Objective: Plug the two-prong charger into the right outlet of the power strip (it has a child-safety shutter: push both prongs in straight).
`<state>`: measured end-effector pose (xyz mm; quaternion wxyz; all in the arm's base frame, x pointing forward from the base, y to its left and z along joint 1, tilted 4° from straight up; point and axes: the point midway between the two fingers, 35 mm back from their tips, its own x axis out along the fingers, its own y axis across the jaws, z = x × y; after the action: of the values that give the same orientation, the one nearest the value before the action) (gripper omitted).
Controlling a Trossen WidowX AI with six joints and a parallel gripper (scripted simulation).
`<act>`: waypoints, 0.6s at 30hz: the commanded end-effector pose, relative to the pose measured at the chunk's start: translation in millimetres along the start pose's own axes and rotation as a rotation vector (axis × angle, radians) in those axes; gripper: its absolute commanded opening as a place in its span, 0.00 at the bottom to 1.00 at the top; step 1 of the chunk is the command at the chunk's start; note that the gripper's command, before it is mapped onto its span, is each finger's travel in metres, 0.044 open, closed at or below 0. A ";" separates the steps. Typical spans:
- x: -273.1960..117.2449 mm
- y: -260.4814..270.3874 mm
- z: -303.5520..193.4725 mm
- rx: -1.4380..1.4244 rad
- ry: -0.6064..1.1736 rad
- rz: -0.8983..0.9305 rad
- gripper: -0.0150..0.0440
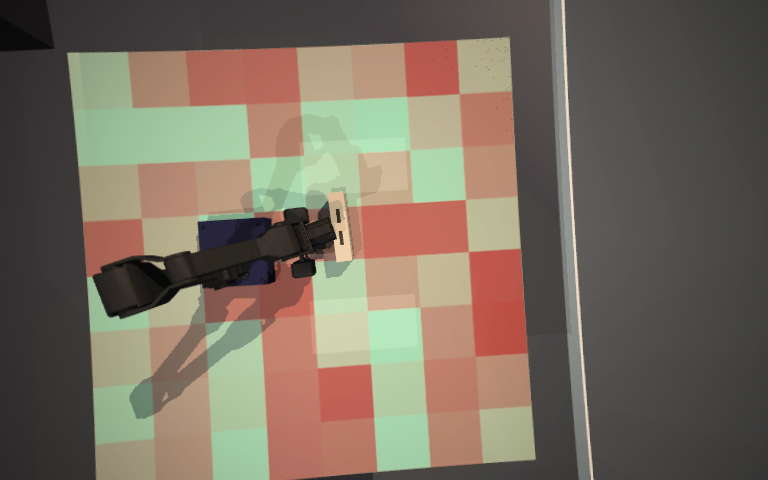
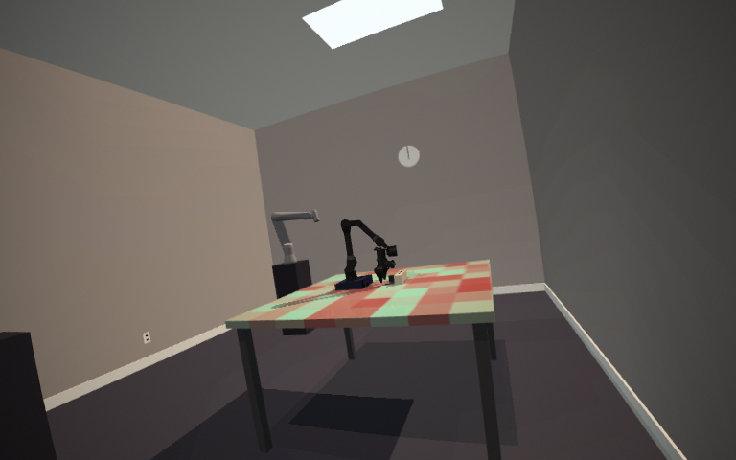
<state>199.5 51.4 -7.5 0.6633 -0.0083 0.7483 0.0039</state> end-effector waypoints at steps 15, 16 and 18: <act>-79.2 -0.5 13.0 0.005 -0.609 -0.001 1.00; -79.2 -0.5 13.0 0.005 -0.609 -0.001 1.00; -79.2 -0.5 13.0 0.005 -0.609 -0.001 1.00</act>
<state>222.7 52.5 67.9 0.8504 -0.0073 0.5261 0.0071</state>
